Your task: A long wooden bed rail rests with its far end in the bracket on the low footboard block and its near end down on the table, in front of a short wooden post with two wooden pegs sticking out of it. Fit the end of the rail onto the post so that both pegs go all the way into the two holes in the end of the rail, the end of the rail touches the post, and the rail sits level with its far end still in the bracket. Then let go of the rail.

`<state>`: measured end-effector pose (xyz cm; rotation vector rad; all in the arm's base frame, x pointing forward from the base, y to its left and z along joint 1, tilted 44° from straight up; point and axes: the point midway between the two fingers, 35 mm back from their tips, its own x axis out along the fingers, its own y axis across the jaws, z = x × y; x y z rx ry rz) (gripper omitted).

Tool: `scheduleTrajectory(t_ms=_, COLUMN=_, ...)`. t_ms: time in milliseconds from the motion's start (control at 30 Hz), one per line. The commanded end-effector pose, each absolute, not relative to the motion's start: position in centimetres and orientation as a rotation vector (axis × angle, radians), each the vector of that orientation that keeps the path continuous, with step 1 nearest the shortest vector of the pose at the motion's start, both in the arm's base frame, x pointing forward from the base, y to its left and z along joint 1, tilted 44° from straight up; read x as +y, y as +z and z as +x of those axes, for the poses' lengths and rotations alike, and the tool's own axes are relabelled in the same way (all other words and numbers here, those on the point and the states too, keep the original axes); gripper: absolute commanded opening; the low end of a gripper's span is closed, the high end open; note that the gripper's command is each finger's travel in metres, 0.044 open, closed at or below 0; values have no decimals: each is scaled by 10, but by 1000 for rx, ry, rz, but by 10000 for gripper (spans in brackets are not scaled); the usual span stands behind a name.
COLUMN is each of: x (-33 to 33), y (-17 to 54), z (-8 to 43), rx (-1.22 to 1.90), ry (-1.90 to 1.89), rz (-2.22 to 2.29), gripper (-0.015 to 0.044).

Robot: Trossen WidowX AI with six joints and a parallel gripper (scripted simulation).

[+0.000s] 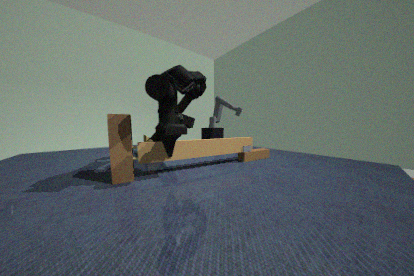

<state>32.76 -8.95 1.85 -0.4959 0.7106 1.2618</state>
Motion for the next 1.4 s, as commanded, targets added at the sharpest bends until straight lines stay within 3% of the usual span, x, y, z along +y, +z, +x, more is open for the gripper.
scheduleTrajectory(t_ms=0, x=-93, y=18, z=328, rx=709, ry=1257, rz=-501, gripper=0)
scheduleTrajectory(t_ms=1367, x=-101, y=9, z=325, rx=710, ry=1257, rz=-501, gripper=0)
